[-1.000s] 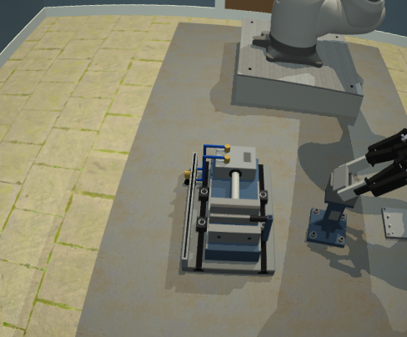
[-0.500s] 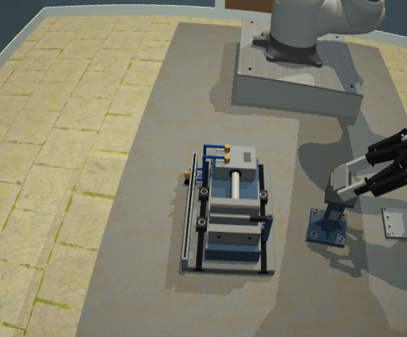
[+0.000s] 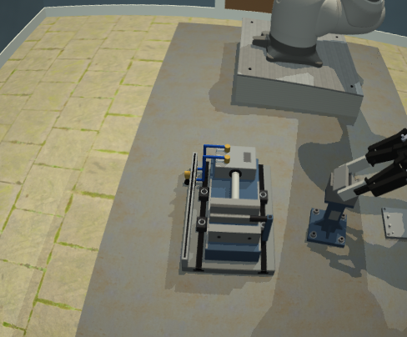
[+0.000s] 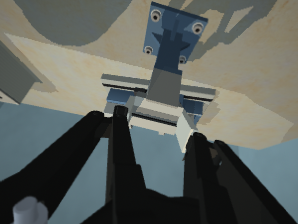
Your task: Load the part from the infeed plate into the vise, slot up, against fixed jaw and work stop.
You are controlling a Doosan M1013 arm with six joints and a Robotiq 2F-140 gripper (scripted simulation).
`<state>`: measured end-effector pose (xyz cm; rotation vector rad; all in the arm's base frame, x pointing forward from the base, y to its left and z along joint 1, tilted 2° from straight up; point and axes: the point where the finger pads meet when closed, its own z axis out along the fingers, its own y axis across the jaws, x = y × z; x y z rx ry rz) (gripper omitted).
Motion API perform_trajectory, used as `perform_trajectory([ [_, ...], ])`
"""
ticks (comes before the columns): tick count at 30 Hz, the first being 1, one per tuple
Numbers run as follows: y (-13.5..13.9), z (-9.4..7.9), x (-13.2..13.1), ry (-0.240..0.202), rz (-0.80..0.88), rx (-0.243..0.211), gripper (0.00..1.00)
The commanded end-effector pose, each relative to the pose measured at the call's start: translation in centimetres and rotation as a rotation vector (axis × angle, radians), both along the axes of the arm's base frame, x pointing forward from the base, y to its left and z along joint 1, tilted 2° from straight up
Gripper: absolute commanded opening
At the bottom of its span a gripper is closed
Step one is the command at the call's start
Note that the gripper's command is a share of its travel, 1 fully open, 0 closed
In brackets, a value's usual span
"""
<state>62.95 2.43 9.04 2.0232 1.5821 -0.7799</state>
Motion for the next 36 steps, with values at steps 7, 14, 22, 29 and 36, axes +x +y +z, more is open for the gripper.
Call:
perform_trajectory([
  [7, 0.16, 0.07, 0.11, -0.003, -0.001, -0.004, 0.00],
  [14, 0.16, 0.11, 0.10, -0.003, -0.001, -0.004, 0.00],
  [22, 0.16, 0.26, 0.08, -0.003, -0.001, -0.004, 0.00],
  [29, 0.16, 0.45, 0.05, -0.003, -0.001, -0.004, 0.00],
  [36, 0.16, 0.72, 0.03, -0.003, -0.001, -0.004, 0.00],
])
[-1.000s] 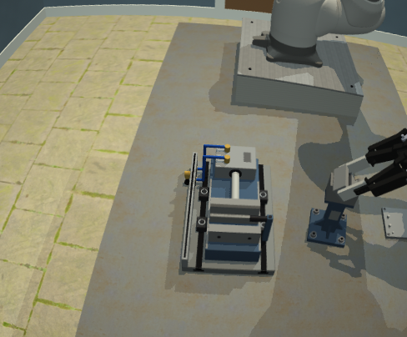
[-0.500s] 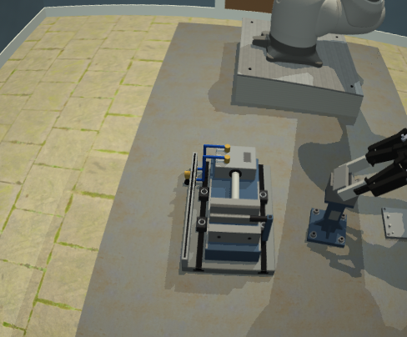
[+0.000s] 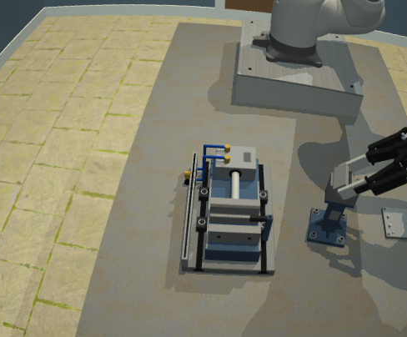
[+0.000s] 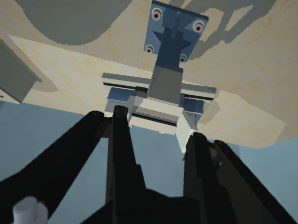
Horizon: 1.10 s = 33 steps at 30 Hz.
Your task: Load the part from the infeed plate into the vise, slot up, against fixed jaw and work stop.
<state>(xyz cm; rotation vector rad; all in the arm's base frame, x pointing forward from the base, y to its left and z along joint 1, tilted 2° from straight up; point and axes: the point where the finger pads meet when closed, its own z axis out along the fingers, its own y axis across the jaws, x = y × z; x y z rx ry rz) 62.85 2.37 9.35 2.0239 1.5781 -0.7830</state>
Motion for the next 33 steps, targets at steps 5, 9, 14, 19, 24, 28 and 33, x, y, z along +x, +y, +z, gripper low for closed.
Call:
perform_trajectory([
  [5, 0.2, 0.7, 0.1, -0.004, 0.002, -0.001, 0.00],
  [9, 0.2, 0.9, 0.1, -0.004, 0.002, -0.001, 0.00],
  [14, 0.2, 1.1, 0.1, -0.004, 0.002, -0.001, 0.00],
  [19, 0.2, 1.5, 0.1, -0.004, 0.002, -0.001, 0.00],
  [24, 0.2, 1.8, 0.1, -0.004, 0.002, -0.001, 0.00],
  [28, 0.2, 1.9, 0.1, -0.004, 0.002, -0.001, 0.00],
  [33, 0.1, 2.1, 0.1, -0.004, 0.002, -0.001, 0.00],
])
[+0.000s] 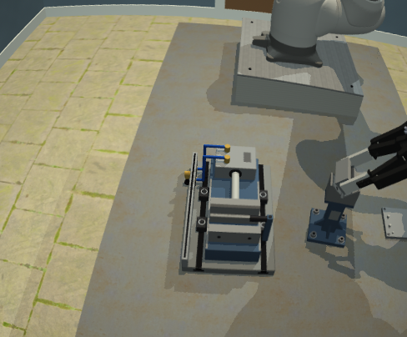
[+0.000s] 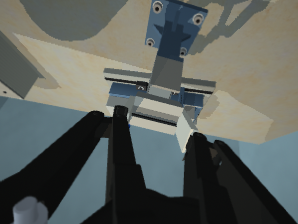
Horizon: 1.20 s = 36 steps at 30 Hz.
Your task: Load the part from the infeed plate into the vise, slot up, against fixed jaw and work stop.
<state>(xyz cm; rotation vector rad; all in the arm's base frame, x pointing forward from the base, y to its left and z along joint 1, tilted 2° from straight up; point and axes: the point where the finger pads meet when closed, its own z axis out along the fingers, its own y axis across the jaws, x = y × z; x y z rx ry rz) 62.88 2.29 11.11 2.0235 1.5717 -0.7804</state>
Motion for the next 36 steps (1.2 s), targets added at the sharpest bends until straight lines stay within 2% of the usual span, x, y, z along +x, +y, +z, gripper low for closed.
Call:
perform_trajectory([
  [1, 0.23, 0.43, 0.06, 0.001, 0.004, 0.002, 0.00],
  [36, 0.21, 0.99, 0.04, 0.001, 0.004, 0.002, 0.00],
])
